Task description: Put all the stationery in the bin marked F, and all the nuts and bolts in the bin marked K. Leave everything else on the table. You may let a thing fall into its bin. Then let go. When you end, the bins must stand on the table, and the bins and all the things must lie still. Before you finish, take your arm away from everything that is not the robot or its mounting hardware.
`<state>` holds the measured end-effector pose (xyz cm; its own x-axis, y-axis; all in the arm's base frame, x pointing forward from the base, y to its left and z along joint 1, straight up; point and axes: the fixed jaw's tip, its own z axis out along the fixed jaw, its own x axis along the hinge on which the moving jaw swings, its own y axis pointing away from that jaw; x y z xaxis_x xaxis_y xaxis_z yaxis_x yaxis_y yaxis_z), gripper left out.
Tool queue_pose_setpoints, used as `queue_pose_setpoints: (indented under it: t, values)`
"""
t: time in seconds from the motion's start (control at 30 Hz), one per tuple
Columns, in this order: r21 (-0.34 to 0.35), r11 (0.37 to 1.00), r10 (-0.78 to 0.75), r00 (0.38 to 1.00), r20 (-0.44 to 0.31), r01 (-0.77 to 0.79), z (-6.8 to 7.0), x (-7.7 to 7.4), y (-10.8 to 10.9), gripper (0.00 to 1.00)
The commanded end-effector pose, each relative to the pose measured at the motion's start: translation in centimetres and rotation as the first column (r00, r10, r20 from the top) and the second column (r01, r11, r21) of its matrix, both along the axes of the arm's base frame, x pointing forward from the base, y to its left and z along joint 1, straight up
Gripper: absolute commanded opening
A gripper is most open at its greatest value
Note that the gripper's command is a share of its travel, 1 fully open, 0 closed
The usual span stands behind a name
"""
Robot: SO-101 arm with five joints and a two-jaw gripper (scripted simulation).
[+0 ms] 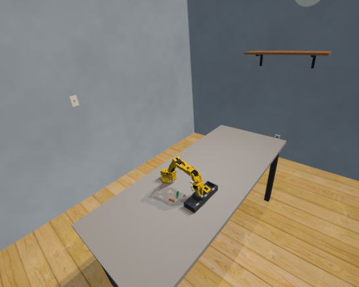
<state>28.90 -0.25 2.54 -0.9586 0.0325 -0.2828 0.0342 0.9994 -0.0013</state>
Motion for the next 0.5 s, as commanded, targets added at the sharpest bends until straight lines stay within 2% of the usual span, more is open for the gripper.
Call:
queue_pose_setpoints:
  t: [0.0,0.47]
  values:
    - [0.002,1.0,-0.001,0.999,0.046,0.001,0.99,0.5,0.18,0.12]
    - [0.002,1.0,-0.001,0.999,0.046,0.001,0.99,0.5,0.18,0.17]
